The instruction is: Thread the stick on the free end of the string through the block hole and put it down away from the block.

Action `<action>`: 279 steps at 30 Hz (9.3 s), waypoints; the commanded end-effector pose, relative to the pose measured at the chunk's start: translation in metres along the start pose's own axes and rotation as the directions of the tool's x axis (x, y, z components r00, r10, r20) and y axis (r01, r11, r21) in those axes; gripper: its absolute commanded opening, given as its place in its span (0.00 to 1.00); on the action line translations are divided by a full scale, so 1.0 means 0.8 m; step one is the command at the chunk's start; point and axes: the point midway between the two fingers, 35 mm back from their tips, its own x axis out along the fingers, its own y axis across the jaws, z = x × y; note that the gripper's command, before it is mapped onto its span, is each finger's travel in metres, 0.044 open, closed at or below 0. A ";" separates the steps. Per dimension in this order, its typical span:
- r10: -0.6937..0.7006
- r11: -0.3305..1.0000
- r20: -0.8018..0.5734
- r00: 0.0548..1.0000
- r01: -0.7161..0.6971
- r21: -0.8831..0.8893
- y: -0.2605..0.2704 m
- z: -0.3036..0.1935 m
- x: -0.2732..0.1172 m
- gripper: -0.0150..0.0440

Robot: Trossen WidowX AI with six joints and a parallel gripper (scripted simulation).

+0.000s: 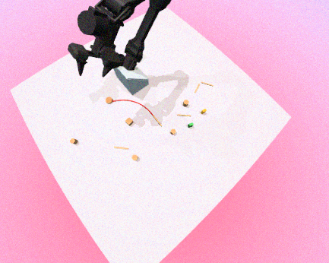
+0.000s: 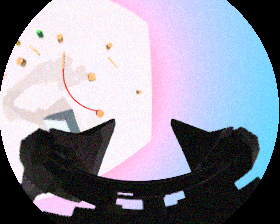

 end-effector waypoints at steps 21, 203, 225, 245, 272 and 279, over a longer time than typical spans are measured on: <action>0.687 0.369 -0.056 0.724 -0.415 -0.831 0.225 0.145 0.216 1.00; 0.694 0.719 -0.055 0.717 -0.695 0.016 0.371 0.215 0.156 0.46; 0.694 0.719 -0.055 0.718 -0.694 0.009 0.386 0.213 0.170 0.33; 0.692 0.721 -0.055 0.719 -0.693 0.009 0.375 0.215 0.160 0.25; 0.691 0.722 -0.055 0.721 -0.692 0.009 0.345 0.218 0.130 0.25; 0.691 0.722 -0.055 0.720 -0.692 0.009 0.337 0.218 0.121 0.25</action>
